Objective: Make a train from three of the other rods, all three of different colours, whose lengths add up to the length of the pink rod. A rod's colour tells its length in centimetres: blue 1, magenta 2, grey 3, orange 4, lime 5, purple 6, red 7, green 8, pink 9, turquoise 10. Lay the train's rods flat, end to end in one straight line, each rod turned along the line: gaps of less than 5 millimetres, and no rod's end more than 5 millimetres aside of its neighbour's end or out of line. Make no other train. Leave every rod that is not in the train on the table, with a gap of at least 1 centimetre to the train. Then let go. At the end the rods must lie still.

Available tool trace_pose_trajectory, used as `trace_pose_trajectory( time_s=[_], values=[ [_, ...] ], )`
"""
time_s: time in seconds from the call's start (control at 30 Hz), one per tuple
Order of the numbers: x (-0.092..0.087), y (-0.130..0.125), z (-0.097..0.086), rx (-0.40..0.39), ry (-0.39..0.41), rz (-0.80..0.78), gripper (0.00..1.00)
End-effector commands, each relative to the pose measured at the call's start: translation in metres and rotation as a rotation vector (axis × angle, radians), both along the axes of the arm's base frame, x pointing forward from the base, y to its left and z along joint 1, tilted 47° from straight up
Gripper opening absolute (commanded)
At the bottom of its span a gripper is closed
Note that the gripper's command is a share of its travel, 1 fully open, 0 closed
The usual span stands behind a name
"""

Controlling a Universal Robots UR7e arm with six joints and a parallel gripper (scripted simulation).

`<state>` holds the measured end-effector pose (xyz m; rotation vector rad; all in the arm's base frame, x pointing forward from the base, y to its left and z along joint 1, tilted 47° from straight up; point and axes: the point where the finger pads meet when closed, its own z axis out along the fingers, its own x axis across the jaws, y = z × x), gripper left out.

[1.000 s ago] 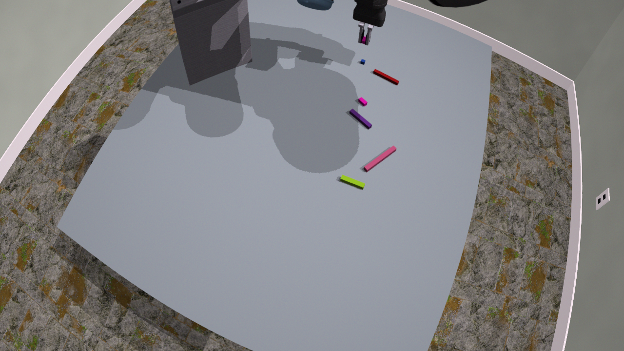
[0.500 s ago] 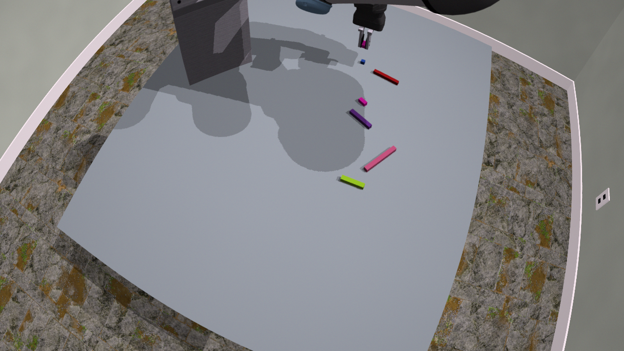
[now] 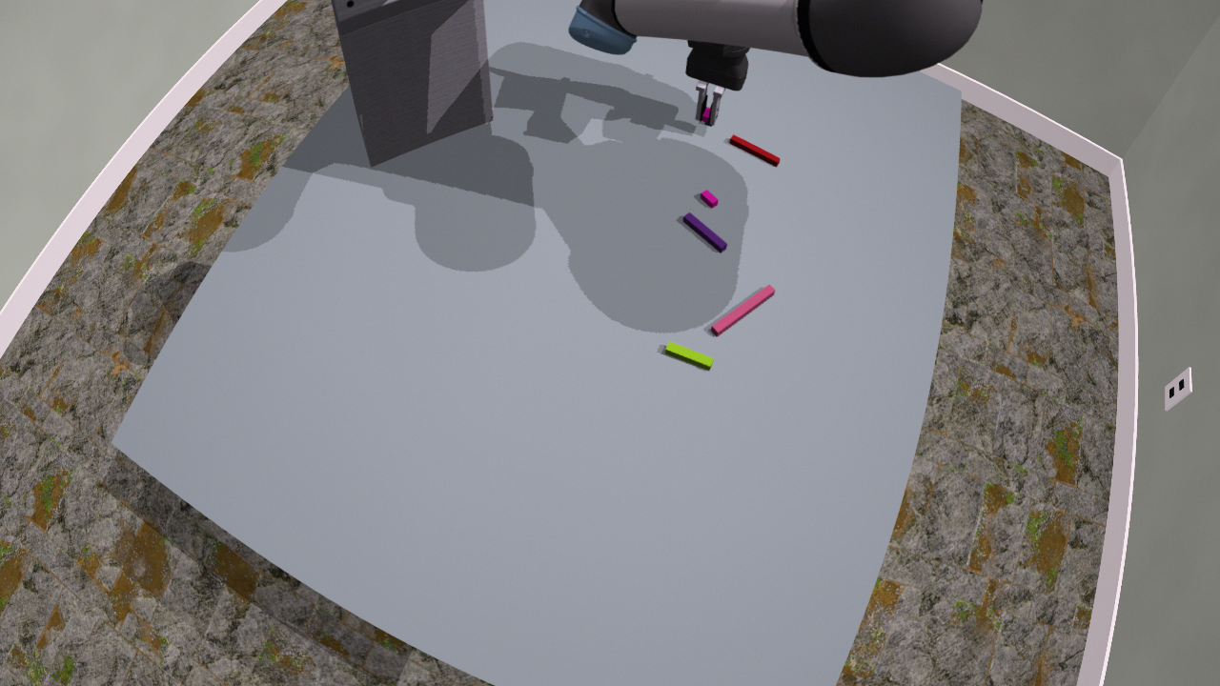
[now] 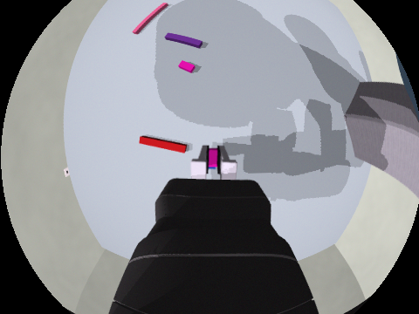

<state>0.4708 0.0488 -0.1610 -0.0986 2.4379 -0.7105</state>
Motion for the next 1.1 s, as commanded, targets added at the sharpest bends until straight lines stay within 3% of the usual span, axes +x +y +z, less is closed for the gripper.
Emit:
trace_pose_trajectory(
  time_s=[0.0, 1.07],
  values=[
    [0.0089, -0.0059, -0.0091, 0.001, -0.003, 0.004, 0.24],
    [0.0096, -0.0068, -0.0109, 0.0, -0.001, 0.005, 0.24]
  ],
)
